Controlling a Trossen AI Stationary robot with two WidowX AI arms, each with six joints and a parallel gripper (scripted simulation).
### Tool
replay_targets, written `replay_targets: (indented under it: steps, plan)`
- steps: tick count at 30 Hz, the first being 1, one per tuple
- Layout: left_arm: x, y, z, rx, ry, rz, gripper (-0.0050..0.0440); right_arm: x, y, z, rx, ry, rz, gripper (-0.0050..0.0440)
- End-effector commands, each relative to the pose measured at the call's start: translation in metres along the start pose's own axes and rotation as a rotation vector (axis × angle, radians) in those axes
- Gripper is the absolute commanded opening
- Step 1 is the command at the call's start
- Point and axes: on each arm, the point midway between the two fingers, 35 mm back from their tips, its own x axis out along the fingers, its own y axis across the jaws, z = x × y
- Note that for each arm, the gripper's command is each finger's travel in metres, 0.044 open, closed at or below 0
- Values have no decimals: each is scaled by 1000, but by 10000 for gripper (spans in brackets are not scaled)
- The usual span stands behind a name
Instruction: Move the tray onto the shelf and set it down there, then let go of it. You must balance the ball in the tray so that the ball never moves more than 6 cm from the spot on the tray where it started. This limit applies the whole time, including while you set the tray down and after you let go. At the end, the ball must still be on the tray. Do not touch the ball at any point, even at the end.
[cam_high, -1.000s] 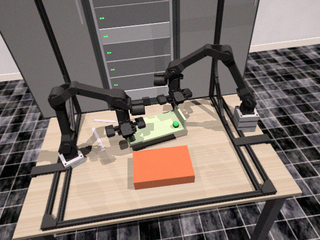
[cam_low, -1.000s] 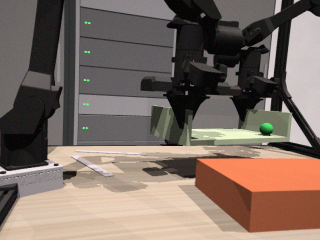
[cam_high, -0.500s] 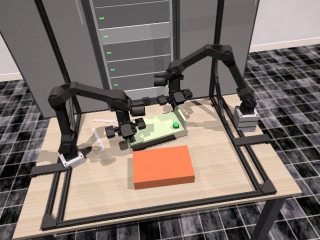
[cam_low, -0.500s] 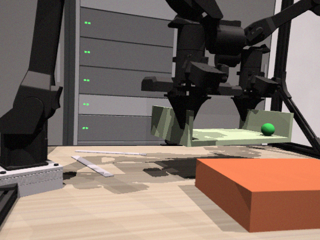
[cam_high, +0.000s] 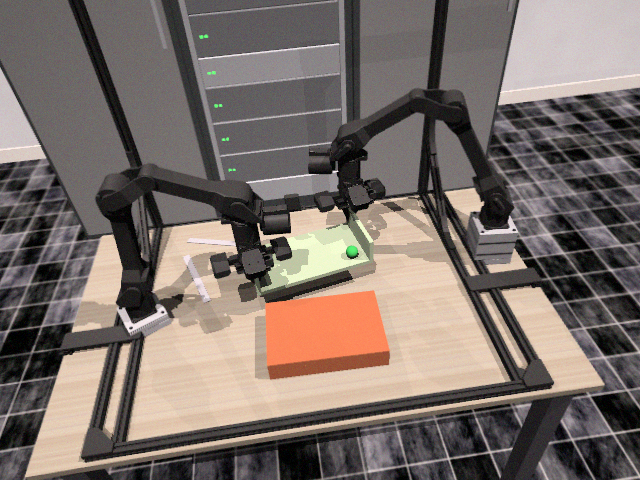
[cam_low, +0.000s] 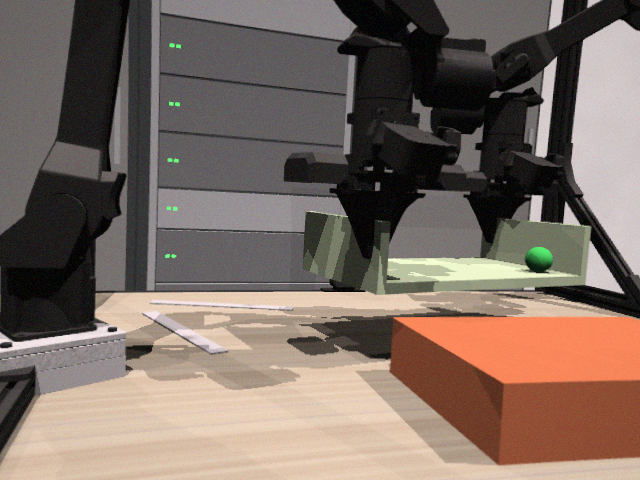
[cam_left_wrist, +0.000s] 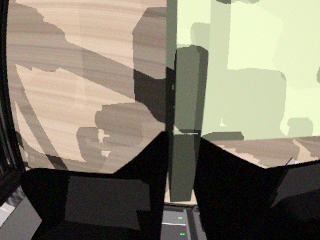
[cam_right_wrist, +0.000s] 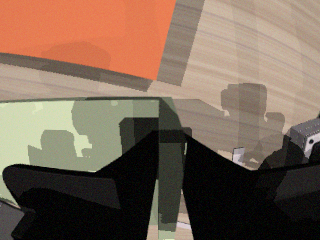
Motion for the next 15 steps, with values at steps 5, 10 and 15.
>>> replay_targets:
  steps: [5,10,15]
  plan:
    - [3,1,4,1,-31,-3,20,-4,1,3,0,-31,-2,20]
    - [-1,0,6,1,3,6,20,0,0,5,0,3,7,20]
    - [-1,0,7,1,9,3,20,0,0,6,0,9,4,20]
